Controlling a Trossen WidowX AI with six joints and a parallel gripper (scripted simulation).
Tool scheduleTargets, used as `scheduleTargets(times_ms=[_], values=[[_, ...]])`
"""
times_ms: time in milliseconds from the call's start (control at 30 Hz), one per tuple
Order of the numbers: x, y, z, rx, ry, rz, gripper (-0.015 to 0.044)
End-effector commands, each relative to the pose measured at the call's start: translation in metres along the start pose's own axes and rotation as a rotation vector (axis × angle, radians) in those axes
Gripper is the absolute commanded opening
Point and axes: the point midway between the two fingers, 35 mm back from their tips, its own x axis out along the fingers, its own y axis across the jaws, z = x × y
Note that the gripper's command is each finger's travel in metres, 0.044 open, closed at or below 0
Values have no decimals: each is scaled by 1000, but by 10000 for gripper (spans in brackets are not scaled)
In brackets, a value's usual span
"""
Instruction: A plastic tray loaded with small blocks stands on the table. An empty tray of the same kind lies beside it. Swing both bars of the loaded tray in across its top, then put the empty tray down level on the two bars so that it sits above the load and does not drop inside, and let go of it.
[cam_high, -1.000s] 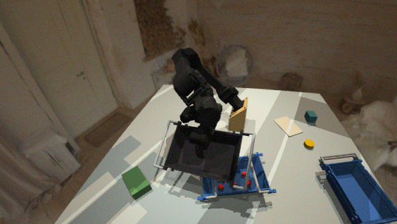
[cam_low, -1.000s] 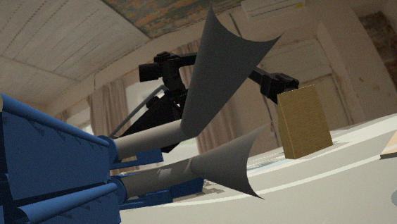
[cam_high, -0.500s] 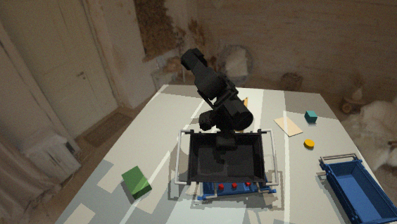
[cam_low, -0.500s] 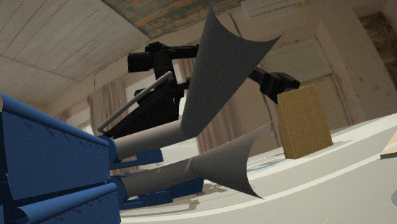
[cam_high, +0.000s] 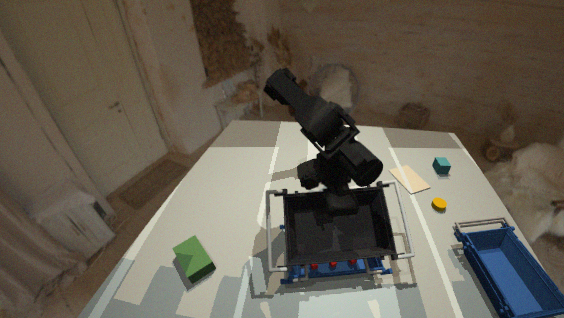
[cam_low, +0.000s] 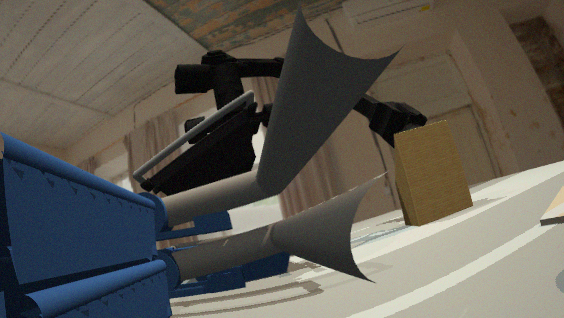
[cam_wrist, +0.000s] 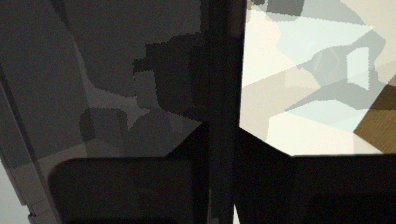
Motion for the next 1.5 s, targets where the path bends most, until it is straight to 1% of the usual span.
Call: scheduleTargets(times_ms=[0,1233,1467], values=[[-10,4,0,3,2,36,0],[-10,5,0,3,2,36,0],[-2,6,0,3,2,36,0]])
